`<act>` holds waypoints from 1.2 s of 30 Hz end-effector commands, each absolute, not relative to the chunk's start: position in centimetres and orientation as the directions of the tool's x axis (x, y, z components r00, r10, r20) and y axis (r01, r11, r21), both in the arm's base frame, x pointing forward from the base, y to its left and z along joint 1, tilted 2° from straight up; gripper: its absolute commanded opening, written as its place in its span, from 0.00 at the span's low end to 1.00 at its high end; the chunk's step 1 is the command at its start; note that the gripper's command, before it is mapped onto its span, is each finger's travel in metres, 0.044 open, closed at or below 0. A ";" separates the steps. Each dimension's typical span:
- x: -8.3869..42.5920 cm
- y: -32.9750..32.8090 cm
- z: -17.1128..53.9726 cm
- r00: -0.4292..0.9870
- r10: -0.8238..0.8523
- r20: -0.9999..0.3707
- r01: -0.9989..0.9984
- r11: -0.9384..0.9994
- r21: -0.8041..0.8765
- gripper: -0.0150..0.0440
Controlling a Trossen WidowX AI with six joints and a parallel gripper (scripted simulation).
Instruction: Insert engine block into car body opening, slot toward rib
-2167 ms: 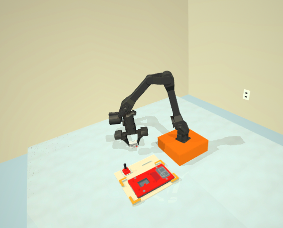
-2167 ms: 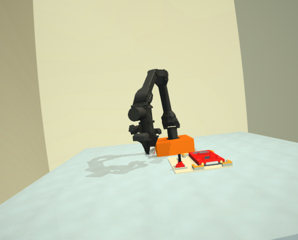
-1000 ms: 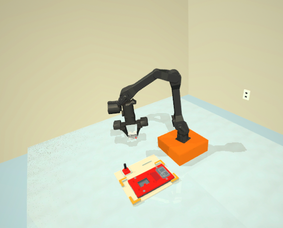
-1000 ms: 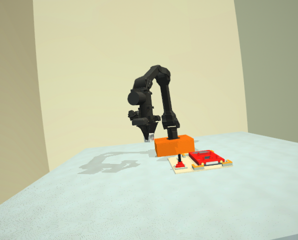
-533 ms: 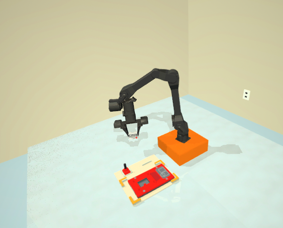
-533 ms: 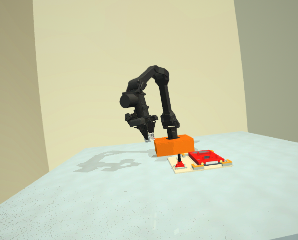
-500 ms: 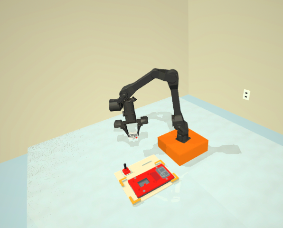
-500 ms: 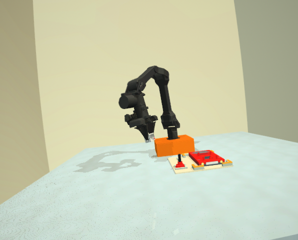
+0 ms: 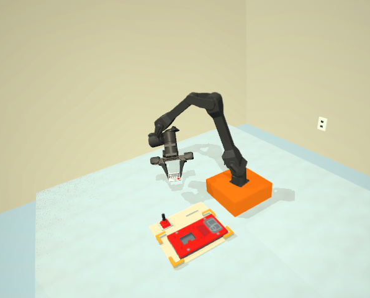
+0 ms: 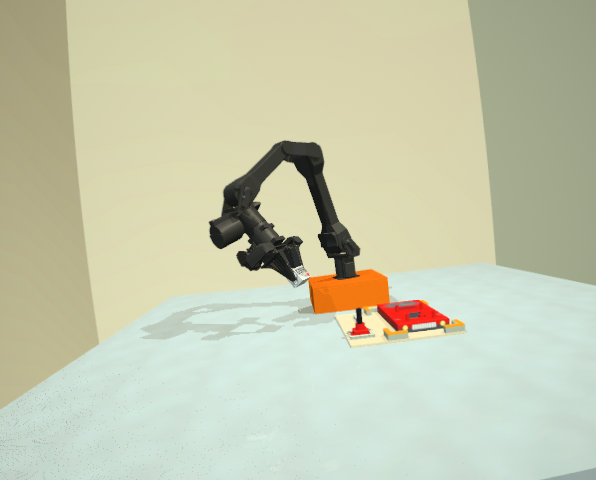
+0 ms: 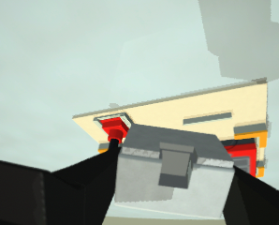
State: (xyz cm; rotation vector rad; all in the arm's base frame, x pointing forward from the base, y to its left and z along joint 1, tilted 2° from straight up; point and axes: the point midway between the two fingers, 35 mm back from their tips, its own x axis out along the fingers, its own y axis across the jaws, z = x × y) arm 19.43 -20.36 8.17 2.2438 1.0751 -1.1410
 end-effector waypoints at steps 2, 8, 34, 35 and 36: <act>19.5 -20.7 8.4 0.419 0.483 -0.769 0.777 -0.629 0.029 0.25; 19.5 -20.7 8.3 0.421 0.486 -0.766 0.778 -0.628 0.029 0.25; 19.1 -21.1 3.2 0.479 0.563 -0.673 0.777 -0.629 0.028 0.25; 19.1 -21.1 3.0 0.479 0.563 -0.673 0.777 -0.629 0.028 0.25; 19.1 -21.1 2.7 0.479 0.563 -0.673 0.777 -0.629 0.028 0.25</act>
